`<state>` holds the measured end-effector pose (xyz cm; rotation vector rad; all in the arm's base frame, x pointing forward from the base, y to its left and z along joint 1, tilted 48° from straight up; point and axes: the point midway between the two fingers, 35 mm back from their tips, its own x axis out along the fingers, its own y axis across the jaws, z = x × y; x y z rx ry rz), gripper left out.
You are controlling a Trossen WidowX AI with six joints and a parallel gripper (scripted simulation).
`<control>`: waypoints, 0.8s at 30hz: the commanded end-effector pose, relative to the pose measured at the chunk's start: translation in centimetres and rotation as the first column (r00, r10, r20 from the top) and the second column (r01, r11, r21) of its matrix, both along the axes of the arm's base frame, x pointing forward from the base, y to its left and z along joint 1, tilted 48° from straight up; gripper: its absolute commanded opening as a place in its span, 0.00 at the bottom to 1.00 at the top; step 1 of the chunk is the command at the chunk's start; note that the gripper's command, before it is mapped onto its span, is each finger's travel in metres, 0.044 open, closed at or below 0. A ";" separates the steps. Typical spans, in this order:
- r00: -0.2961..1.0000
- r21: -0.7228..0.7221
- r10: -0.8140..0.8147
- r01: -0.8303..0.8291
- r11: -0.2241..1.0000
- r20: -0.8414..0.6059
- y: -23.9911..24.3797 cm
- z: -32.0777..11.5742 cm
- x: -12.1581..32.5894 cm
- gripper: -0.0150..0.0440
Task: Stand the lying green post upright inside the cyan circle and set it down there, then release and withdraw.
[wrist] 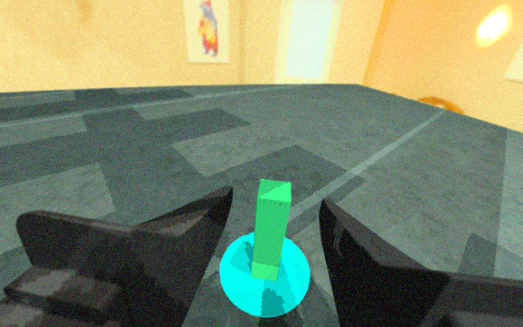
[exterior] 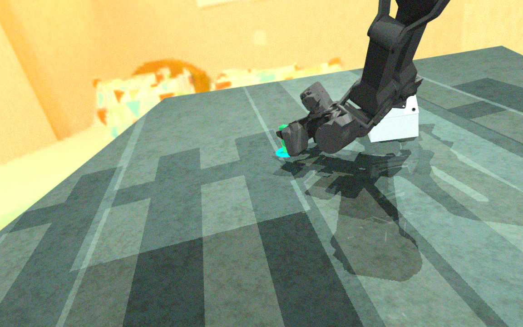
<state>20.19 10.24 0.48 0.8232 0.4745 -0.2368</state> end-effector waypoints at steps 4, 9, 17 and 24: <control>1.000 0.005 -0.005 0.005 1.000 0.003 0.0 0.0 0.0 0.93; 1.000 0.005 -0.007 0.007 1.000 -0.003 -0.4 0.6 0.4 0.93; 1.000 0.006 -0.008 0.008 1.000 -0.010 -1.4 1.9 1.0 0.93; 1.000 0.005 -0.007 0.007 1.000 -0.009 -2.5 3.1 1.4 0.93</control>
